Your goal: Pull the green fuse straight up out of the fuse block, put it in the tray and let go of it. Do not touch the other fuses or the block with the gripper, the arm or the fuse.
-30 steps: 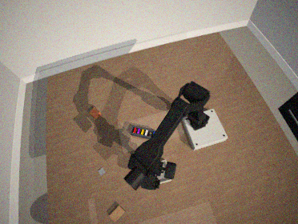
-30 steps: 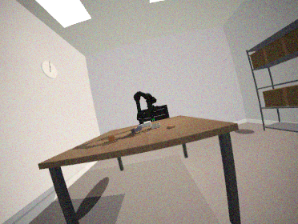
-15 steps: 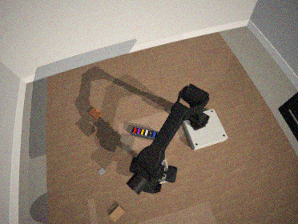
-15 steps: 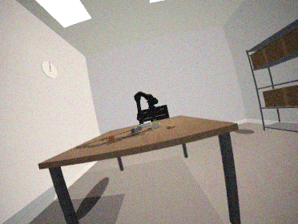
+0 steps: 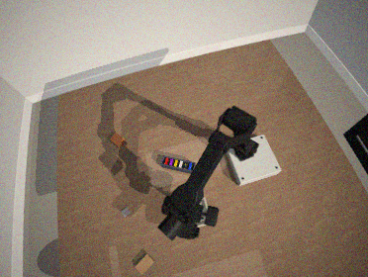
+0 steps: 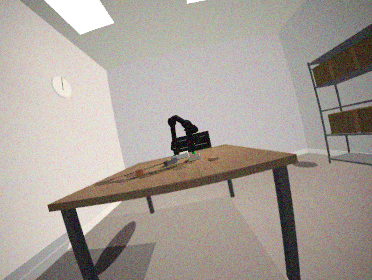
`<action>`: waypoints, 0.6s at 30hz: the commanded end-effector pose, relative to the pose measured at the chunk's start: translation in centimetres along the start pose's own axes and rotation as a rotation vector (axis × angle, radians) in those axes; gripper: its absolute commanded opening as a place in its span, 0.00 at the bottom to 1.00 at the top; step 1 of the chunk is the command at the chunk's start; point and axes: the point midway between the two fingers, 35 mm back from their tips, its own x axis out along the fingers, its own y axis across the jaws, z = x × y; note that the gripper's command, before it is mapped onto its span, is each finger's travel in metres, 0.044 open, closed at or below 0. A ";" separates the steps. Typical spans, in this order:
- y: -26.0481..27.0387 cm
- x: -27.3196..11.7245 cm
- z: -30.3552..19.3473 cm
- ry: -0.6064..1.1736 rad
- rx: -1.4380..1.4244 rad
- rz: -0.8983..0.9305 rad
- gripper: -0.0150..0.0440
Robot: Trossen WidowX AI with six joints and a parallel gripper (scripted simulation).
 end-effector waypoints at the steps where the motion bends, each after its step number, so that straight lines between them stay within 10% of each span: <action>1: 0.0 0.7 -0.2 0.010 0.001 0.001 0.25; 18: 0.0 -0.8 0.0 0.005 0.001 0.001 0.81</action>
